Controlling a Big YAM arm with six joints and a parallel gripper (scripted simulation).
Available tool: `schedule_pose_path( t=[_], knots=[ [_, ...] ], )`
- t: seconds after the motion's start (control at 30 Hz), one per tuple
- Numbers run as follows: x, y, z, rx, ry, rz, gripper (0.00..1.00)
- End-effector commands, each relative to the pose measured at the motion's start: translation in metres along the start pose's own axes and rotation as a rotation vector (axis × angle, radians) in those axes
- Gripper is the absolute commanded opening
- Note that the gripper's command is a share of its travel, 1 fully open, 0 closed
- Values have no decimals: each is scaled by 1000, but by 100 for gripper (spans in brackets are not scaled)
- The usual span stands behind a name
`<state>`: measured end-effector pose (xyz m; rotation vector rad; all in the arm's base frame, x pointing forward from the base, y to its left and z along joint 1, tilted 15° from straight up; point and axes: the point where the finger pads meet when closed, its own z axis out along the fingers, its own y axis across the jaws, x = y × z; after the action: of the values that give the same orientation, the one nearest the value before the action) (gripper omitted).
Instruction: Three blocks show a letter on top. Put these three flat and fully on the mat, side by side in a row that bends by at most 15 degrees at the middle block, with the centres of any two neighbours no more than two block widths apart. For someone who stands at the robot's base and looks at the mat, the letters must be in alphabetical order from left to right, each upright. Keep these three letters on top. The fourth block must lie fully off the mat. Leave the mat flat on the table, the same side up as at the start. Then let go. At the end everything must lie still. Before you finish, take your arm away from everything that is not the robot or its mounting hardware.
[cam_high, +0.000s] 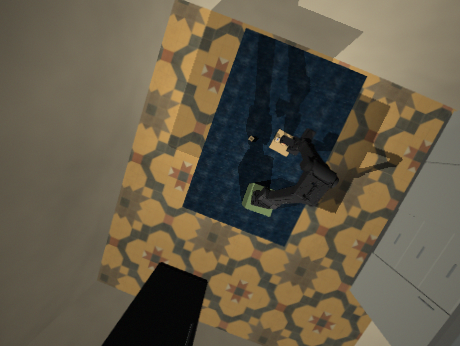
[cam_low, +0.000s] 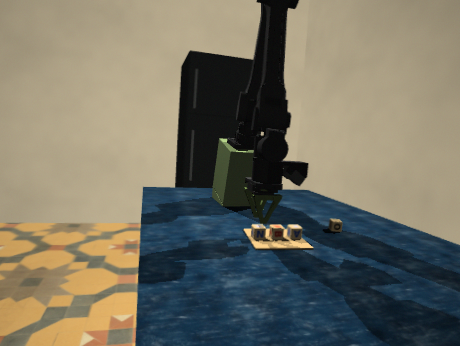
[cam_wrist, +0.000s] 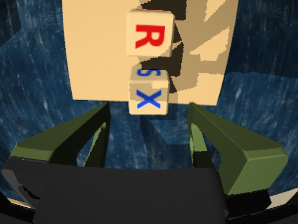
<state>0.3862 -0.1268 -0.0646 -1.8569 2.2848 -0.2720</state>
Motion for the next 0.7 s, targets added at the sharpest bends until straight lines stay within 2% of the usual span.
schedule_pose_path(
  t=[0.0, 0.1, 0.23, 0.37, 0.67],
  knots=[
    [6, 1, -7, 3, 2, 3, 57],
    [7, -8, -11, 24, 5, 3, 57],
    [6, -2, -5, 4, 2, 3, 57],
    [6, -2, -6, 5, 2, 4, 57],
    [6, -2, -16, 12, 3, 2, 57]
  ],
)
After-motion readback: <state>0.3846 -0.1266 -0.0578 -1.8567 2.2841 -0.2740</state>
